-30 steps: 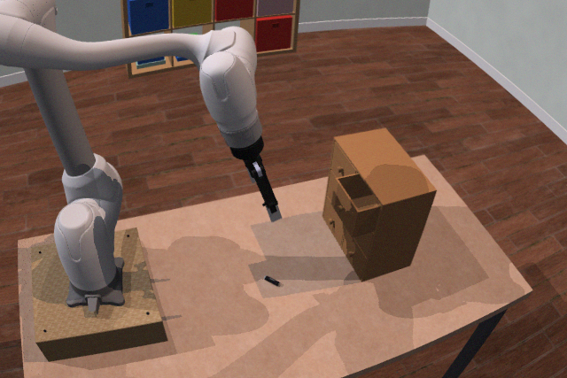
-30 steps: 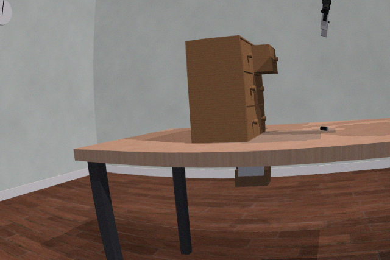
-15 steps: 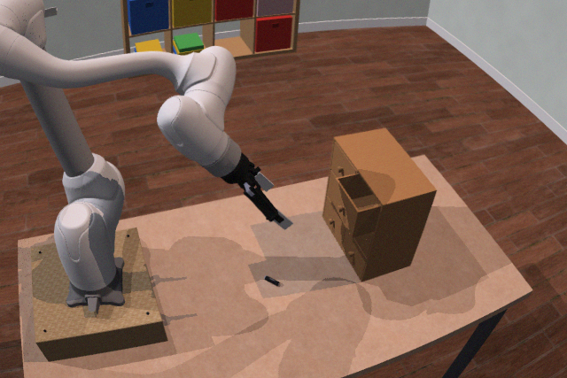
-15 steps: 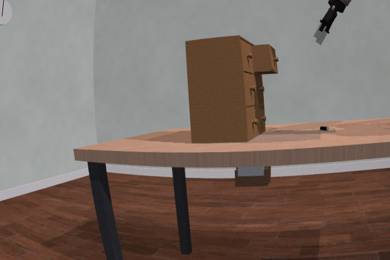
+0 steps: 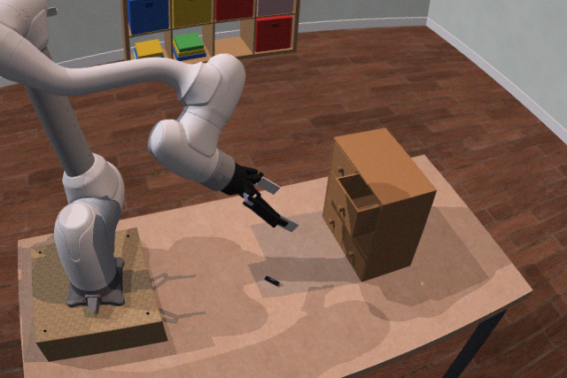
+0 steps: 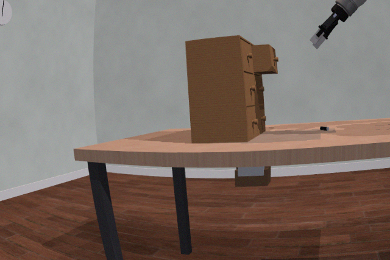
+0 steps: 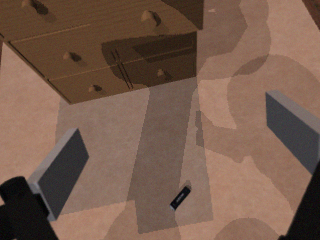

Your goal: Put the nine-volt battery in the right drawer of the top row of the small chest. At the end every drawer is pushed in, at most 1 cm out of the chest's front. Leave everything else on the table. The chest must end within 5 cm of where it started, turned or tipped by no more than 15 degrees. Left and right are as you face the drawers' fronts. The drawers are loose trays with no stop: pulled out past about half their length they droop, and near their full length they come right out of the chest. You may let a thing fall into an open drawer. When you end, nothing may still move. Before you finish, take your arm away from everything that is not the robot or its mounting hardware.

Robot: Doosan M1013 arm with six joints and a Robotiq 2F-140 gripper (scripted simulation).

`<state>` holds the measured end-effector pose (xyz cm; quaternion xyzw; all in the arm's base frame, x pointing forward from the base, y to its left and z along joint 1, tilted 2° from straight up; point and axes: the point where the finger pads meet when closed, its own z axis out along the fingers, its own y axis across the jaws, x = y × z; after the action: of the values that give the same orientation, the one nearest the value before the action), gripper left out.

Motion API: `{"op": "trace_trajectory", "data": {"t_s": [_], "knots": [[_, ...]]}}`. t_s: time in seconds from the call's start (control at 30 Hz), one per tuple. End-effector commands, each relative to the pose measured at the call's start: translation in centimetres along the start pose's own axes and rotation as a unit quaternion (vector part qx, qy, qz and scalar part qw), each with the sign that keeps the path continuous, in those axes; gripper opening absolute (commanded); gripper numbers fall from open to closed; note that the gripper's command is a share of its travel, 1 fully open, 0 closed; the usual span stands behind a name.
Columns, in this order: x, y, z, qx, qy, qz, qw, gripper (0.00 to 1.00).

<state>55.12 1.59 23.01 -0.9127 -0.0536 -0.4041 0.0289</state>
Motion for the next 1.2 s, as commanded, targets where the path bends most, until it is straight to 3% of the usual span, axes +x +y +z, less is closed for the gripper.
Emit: {"op": "trace_trajectory", "data": {"t_s": [0.0, 1.17], "knots": [[0.1, -0.2, 0.4, 0.027, 0.042, -0.003, 0.999, 1.00], [0.0, -0.3, 3.7, 0.027, 0.179, 0.001, 0.984, 1.00]]}}
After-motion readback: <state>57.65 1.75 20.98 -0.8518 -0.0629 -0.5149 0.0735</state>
